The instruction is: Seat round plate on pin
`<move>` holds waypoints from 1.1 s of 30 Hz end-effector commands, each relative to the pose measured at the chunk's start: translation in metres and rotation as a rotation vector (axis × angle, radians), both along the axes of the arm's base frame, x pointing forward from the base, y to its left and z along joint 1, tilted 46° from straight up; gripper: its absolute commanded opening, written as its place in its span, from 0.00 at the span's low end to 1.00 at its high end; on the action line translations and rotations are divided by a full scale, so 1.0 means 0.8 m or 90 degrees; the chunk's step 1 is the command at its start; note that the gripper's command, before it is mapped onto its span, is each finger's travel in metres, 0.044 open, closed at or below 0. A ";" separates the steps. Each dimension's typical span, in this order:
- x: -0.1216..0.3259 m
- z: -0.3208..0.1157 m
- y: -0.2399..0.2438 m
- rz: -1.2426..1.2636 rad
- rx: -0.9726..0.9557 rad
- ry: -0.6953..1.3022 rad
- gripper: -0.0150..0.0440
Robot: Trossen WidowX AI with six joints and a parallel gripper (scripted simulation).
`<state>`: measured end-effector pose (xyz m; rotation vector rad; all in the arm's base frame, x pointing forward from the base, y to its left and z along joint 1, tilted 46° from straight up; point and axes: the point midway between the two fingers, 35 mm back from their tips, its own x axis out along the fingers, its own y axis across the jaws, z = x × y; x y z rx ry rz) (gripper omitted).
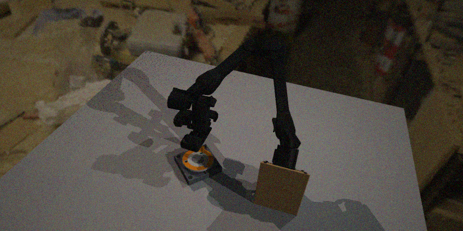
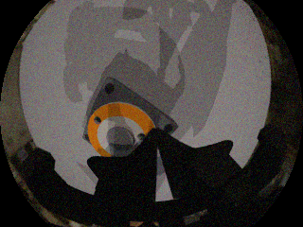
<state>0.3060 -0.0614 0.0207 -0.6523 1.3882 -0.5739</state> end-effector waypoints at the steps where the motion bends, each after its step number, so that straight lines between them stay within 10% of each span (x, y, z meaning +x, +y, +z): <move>1: -0.008 -0.002 -0.004 -0.001 -0.004 0.014 0.25; 33: -0.020 -0.003 -0.005 -0.001 -0.004 0.014 0.25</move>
